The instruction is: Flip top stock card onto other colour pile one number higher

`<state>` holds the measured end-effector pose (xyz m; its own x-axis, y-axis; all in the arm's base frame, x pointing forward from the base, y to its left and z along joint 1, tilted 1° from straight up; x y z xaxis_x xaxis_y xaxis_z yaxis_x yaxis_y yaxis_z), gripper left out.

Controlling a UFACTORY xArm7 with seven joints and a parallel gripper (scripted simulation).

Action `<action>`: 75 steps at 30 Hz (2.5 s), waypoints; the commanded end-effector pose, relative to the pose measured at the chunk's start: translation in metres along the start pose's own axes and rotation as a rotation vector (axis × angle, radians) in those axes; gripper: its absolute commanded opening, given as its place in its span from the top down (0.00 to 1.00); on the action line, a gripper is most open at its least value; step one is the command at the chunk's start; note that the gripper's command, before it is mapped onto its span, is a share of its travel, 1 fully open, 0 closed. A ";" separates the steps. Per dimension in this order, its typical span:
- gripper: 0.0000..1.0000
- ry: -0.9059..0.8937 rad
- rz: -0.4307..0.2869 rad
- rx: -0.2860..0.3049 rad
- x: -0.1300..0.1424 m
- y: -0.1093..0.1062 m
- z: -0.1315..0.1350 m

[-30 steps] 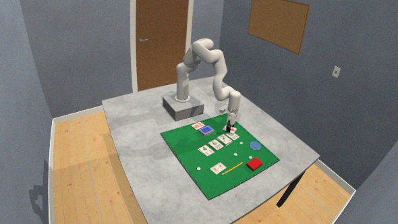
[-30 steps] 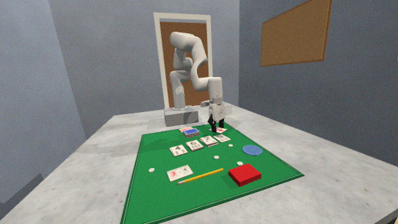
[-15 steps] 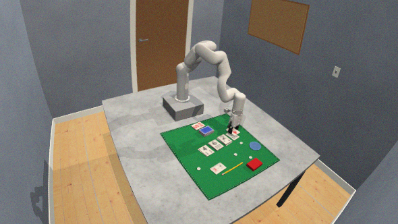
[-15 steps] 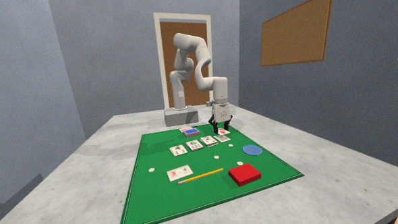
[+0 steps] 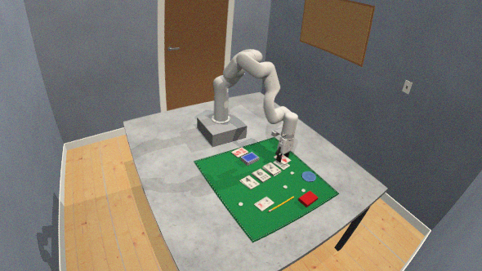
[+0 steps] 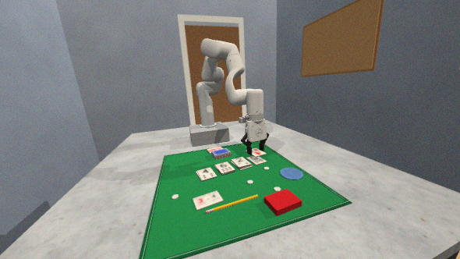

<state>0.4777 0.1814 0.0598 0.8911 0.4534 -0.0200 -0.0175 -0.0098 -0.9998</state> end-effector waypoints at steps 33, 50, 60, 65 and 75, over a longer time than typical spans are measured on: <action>0.26 0.000 -0.005 0.000 0.004 0.030 0.001; 0.26 0.000 -0.005 0.000 0.004 0.033 0.001; 0.26 0.000 -0.005 0.000 0.004 0.035 0.001; 0.26 0.000 -0.005 0.000 0.004 0.035 0.001; 0.13 0.000 -0.005 0.000 0.004 0.035 0.001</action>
<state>0.4784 0.1833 0.0226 0.8911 0.4534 -0.0199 -0.0174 -0.0097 -0.9998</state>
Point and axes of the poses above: the point where the finger pads meet when closed, its own y axis out along the fingers, its own z axis across the jaws, x = y × z, the point moved 10 cm from there along -y, back along the fingers, and after that the axes turned 14 degrees about -y, right-handed, at the moved point
